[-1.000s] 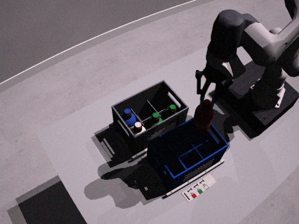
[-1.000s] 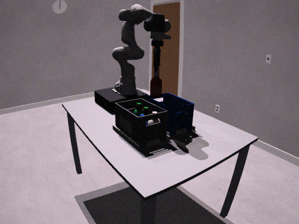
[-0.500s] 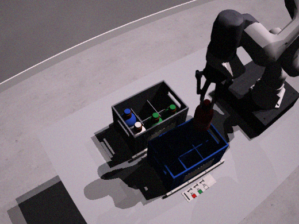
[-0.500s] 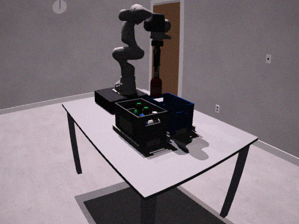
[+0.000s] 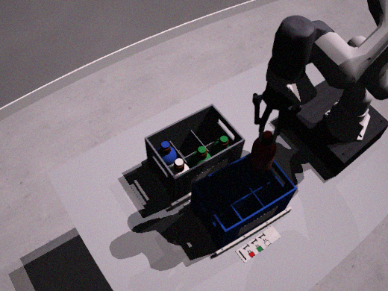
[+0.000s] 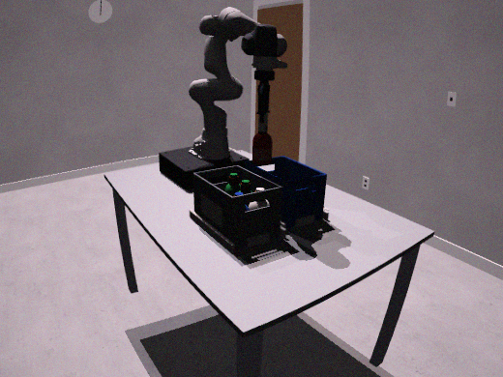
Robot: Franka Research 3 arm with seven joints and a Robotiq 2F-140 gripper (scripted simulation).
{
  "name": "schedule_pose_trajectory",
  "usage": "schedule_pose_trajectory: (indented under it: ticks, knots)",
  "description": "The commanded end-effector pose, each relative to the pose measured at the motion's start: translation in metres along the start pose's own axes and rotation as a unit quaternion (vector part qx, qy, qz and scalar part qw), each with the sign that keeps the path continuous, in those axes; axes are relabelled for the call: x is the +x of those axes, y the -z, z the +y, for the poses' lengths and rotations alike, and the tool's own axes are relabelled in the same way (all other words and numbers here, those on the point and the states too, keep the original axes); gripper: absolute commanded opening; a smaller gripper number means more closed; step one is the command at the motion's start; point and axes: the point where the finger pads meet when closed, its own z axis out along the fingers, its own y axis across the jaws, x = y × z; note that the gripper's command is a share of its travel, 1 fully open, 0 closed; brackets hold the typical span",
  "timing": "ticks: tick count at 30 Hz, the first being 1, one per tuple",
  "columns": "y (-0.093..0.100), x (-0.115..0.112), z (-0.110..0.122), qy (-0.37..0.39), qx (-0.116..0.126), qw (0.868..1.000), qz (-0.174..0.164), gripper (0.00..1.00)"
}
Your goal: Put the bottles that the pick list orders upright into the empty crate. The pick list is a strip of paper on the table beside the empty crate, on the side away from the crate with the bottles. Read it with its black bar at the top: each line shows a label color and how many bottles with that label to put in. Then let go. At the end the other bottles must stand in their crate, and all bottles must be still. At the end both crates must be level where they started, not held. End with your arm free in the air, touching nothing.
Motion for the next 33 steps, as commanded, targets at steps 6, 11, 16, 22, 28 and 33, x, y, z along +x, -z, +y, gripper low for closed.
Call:
schedule_pose_trajectory:
  ticks: [6, 11, 16, 22, 28, 33]
  knots:
    - [-0.006, 0.003, 0.004, 0.001, -0.007, 1.0, 0.003, 0.0]
    - [-0.009, 0.003, 0.004, 0.001, -0.007, 1.0, 0.003, 0.0]
    - [-0.014, 0.004, 0.004, 0.001, -0.007, 1.0, 0.003, 0.0]
    - [-0.02, 0.004, 0.004, 0.001, -0.007, 1.0, 0.003, 0.0]
    - [-0.024, 0.004, 0.005, 0.001, -0.007, 1.0, 0.003, 0.0]
    - [-0.029, 0.004, 0.005, 0.001, -0.007, 1.0, 0.003, 0.0]
